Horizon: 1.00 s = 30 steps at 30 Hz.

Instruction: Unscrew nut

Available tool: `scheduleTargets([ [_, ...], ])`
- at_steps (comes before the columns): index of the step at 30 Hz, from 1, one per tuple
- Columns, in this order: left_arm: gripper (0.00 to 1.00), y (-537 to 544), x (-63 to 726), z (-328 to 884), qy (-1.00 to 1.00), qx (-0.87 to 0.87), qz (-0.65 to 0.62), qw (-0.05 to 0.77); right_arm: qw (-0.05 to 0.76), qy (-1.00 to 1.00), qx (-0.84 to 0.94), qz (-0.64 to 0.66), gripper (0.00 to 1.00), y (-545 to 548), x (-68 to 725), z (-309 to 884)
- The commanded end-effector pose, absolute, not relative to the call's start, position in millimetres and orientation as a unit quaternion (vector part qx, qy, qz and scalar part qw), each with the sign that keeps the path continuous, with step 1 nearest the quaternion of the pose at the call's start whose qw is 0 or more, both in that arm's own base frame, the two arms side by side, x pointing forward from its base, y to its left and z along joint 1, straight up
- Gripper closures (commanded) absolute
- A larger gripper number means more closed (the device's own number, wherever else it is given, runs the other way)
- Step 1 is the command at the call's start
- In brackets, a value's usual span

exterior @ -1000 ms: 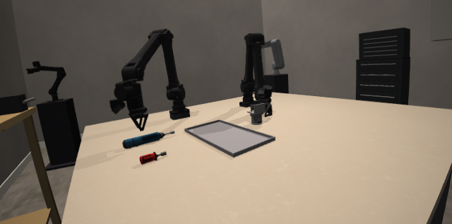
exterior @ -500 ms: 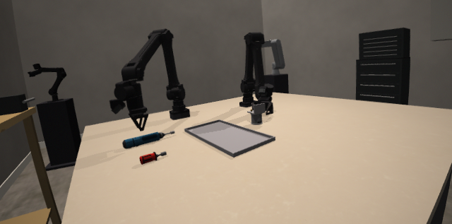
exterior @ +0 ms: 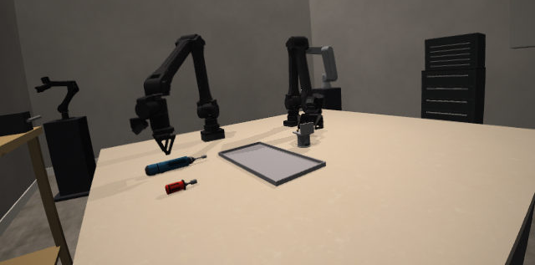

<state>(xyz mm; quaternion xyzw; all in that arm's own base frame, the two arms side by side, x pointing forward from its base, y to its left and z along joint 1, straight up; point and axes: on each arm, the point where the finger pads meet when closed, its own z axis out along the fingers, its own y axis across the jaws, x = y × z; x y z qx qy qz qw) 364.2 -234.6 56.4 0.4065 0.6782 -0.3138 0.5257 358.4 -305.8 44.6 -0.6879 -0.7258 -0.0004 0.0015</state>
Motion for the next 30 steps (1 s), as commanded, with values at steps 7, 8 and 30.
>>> scheduleTargets([
  [7, 0.14, -234, 371, 86, 0.671, 0.411, -0.307, 0.535, -0.031, -0.730, -0.683, -0.001, 0.35, -318, 380, 71],
  [8, 0.14, -235, 373, 90, 0.670, 0.411, -0.307, 0.537, -0.031, -0.730, -0.683, -0.001, 0.35, -318, 380, 71],
  [30, 0.14, -234, 370, 113, 0.680, 0.409, -0.310, 0.523, -0.031, -0.730, -0.683, -0.001, 0.35, -318, 380, 71],
])
